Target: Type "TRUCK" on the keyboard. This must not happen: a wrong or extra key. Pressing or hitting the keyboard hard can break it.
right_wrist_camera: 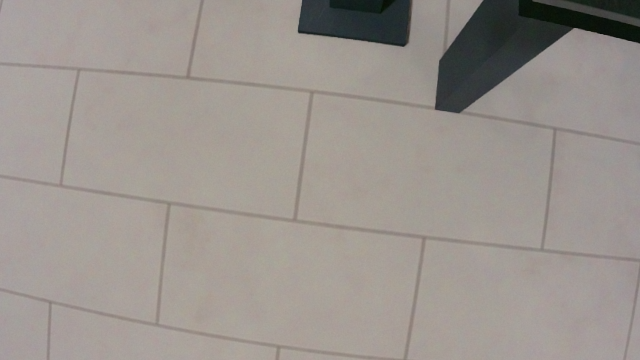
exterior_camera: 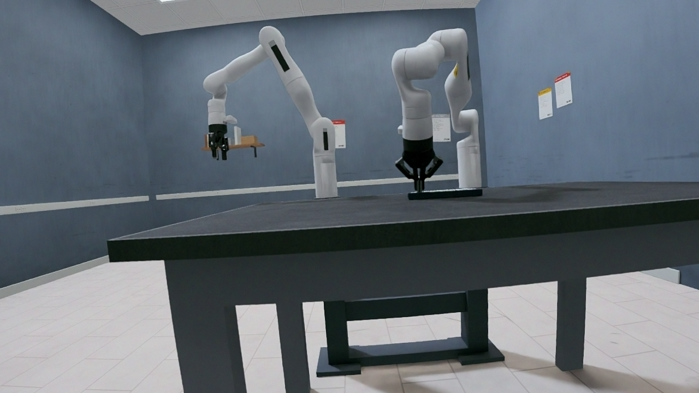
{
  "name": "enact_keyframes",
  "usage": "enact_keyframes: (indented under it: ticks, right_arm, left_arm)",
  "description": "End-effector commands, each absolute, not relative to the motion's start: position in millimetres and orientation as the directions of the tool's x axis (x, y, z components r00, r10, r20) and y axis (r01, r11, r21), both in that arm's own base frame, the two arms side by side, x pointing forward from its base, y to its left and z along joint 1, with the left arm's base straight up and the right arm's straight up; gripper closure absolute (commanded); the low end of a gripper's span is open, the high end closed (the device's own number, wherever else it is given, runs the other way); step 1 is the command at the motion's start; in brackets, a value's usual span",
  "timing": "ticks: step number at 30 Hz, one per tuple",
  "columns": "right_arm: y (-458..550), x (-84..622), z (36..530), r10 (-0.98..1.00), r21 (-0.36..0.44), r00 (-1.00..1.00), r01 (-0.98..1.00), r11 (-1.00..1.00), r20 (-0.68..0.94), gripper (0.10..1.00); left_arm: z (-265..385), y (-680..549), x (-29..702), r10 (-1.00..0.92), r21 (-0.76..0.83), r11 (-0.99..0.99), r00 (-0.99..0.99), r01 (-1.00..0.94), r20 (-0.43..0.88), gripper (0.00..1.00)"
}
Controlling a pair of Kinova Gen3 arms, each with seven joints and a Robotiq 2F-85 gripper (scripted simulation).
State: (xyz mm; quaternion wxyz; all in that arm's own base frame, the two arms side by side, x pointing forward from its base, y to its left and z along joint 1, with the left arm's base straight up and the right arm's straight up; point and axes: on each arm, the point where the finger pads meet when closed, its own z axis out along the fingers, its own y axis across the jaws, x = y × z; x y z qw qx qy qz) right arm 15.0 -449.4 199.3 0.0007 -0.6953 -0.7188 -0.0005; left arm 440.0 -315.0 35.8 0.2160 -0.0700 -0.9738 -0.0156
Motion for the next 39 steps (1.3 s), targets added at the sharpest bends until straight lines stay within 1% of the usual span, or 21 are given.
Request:
enact_keyframes:
  ticks: [1, 39]
  right_arm:
    - [-449.8, 15.0, 200.0, 0.999, 0.0, -0.033, 0.999, 0.033, 0.0, 0.099]
    - [-449.8, 15.0, 200.0, 0.999, 0.0, -0.033, 0.999, 0.033, 0.0, 0.099]
  left_arm:
    - [37.1, -315.4, 440.7, 0.13, -0.001, 0.99, -0.898, 0.143, 0.421, 0.902]
    - [69.0, -315.4, 440.6, 0.13, -0.001, 0.99, -0.898, 0.143, 0.421, 0.902]
